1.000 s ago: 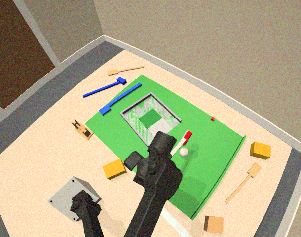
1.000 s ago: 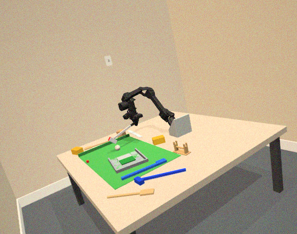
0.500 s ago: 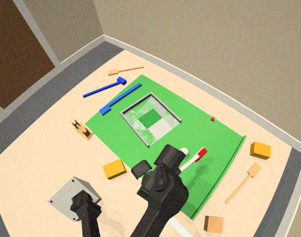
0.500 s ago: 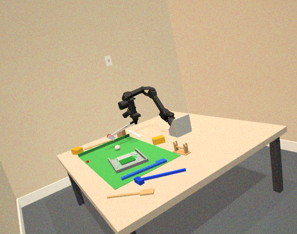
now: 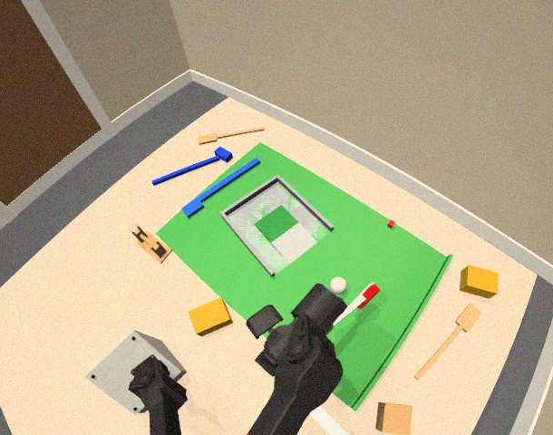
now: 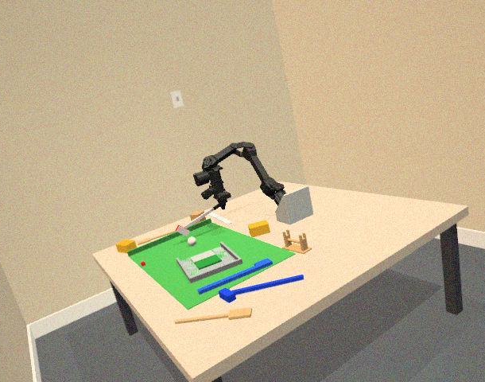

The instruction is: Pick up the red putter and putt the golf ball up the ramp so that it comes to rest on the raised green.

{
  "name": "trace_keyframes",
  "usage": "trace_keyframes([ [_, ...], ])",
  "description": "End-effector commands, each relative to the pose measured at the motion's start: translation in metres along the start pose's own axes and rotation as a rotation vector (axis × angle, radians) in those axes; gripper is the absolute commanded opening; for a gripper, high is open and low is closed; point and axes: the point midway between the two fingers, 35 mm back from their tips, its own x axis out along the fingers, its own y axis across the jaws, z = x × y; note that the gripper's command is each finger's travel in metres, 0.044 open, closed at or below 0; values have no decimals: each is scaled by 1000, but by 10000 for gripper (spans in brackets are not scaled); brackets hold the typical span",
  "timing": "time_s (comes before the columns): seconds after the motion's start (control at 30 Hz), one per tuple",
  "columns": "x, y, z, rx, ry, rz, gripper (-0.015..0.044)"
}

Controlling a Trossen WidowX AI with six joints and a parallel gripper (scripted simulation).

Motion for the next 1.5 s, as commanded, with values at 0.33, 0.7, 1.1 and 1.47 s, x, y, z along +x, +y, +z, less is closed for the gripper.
trace_keyframes([
  [0.33,20,-1,0,0,-10,-4,0],
  [0.7,29,-2,0,5,-7,-4,0],
  [1.1,30,-10,0,4,-8,-4,0],
  [1.47,31,-32,0,1,-11,-7,0],
])
